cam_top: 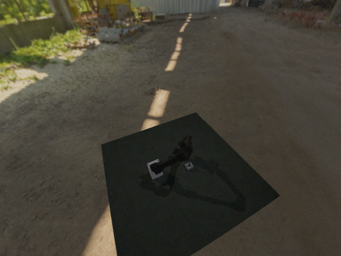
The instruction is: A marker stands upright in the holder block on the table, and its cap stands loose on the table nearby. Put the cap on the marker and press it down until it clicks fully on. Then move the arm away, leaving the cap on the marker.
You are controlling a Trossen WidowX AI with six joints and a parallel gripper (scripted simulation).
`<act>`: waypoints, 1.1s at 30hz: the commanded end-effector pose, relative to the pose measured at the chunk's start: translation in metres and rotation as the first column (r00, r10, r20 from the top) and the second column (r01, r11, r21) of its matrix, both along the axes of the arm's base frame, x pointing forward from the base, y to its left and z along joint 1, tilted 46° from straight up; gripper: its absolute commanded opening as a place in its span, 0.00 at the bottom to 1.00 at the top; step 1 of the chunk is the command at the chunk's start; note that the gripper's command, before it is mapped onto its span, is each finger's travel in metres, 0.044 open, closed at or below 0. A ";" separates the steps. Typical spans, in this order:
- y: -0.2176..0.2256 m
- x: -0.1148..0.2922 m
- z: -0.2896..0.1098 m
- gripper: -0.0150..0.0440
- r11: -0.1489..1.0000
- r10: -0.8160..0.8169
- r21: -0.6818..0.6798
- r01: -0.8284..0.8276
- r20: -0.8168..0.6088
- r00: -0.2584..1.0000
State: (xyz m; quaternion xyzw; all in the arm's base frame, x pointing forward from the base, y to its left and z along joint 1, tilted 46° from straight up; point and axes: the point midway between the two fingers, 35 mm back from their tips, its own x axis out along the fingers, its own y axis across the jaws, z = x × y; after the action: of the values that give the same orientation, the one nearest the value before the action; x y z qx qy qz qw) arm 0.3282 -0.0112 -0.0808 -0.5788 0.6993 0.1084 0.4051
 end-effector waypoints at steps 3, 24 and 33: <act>0.016 0.002 0.015 0.25 1.000 0.000 0.008 0.000 0.010 1.000; 0.016 0.004 0.067 0.25 1.000 -0.007 0.013 0.007 0.013 1.000; 0.001 0.003 0.098 0.25 1.000 -0.007 0.012 0.007 0.015 1.000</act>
State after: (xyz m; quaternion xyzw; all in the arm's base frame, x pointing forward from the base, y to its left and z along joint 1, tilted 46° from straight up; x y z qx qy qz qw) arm 0.3315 -0.0043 0.0049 -0.5726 0.6987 0.1082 0.4151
